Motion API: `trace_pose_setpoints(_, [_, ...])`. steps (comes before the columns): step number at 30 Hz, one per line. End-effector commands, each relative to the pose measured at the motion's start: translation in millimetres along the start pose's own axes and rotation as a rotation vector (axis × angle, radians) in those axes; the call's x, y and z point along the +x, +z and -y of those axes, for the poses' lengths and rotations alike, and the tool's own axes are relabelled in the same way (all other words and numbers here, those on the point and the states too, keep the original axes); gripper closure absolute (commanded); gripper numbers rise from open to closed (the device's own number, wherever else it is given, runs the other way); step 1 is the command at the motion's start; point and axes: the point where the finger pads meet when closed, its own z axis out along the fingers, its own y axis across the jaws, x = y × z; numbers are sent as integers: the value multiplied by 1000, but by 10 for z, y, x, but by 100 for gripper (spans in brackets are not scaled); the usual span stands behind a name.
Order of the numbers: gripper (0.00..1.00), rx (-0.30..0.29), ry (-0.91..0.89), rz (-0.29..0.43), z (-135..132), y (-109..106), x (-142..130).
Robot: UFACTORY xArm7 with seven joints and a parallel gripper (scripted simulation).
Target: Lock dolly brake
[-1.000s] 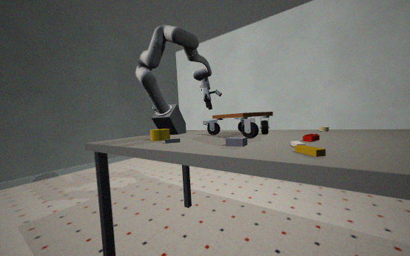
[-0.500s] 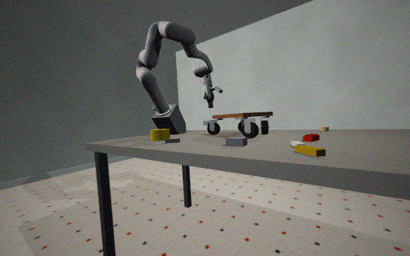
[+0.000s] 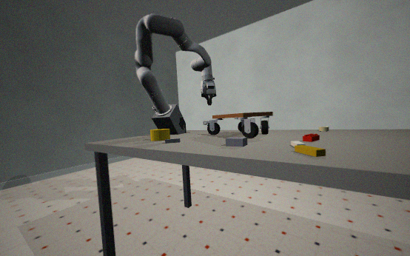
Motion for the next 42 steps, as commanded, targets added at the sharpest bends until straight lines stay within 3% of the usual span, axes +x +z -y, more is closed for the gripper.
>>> trace_pose_setpoints(1, [100,7,243,25,-142,-24,247])
trace_pose_setpoints(4, [100,-12,445,55,-290,-7,416])
trace_pose_setpoints(6, [100,-12,445,55,-290,-7,416])
trace_pose_setpoints(9, [100,-38,661,89,-458,17,564])
trace_pose_setpoints(15, [100,-55,780,109,-553,32,631])
trace_pose_setpoints(29, [100,-52,721,110,-554,39,632])
trace_pose_setpoints(42, [100,-26,294,114,-552,96,633])
